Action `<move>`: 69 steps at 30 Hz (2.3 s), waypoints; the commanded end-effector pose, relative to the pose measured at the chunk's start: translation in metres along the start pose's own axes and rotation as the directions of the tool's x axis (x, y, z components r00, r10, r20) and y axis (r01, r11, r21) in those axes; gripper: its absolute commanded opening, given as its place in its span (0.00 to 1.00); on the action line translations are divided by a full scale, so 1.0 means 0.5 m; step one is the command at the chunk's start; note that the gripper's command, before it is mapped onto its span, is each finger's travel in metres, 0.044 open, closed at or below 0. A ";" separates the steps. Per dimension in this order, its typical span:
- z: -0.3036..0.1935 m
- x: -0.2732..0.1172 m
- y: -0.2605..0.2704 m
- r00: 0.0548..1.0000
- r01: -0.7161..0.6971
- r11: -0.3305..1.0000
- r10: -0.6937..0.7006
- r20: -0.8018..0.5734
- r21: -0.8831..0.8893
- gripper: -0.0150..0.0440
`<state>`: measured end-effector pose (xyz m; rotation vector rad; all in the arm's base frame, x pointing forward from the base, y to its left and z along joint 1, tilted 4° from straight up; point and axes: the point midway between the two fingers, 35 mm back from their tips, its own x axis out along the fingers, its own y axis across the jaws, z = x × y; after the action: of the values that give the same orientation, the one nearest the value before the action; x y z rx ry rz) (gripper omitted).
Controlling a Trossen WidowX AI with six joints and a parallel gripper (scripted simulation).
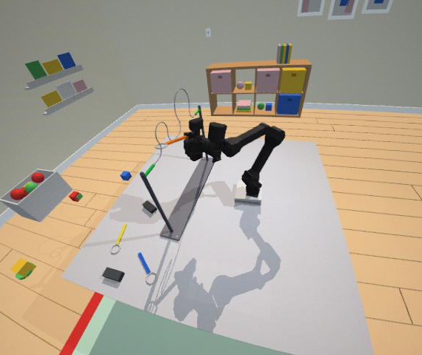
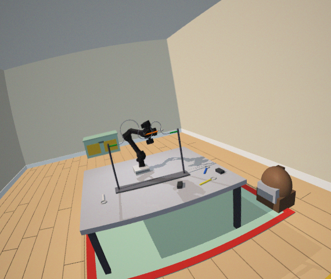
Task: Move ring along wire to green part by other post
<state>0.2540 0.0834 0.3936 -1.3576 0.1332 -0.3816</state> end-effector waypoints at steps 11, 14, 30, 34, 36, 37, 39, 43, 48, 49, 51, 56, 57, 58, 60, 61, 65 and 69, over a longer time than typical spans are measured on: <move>0.012 -0.012 0.090 0.993 -0.113 0.965 0.119 -0.009 0.236 0.00; 0.018 -0.007 0.116 0.990 -0.143 0.941 0.141 0.031 0.306 0.00; 0.062 -0.037 0.204 0.962 -0.253 0.788 0.265 0.062 0.562 0.00; 0.081 -0.050 0.227 0.951 -0.279 0.723 0.301 0.076 0.631 0.00; 0.091 -0.056 0.237 0.944 -0.291 0.689 0.318 0.083 0.664 0.00; 0.096 -0.060 0.242 0.941 -0.296 0.671 0.327 0.088 0.679 0.00; 0.106 -0.066 0.252 0.934 -0.306 0.636 0.343 0.096 0.709 0.00; 0.128 -0.079 0.268 0.921 -0.323 0.562 0.373 0.115 0.762 0.00; 0.156 -0.096 0.285 0.904 -0.338 0.471 0.404 0.141 0.815 0.00; 0.161 -0.099 0.287 0.900 -0.340 0.454 0.410 0.146 0.824 0.00; 0.172 -0.105 0.292 0.894 -0.343 0.419 0.420 0.156 0.840 0.00; 0.202 -0.121 0.303 0.877 -0.350 0.329 0.444 0.183 0.877 0.00; 0.206 -0.124 0.304 0.874 -0.350 0.315 0.448 0.187 0.882 0.00; 0.211 -0.126 0.305 0.872 -0.351 0.303 0.451 0.191 0.886 0.00; 0.219 -0.131 0.307 0.868 -0.351 0.280 0.456 0.198 0.893 0.00; 0.223 -0.133 0.308 0.866 -0.352 0.269 0.458 0.202 0.897 0.00; 0.241 -0.142 0.311 0.858 -0.352 0.227 0.467 0.215 0.908 0.00; 0.253 -0.149 0.312 0.853 -0.351 0.203 0.471 0.223 0.914 0.00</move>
<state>0.2544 0.2436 0.2608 -0.0705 0.3008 -0.0101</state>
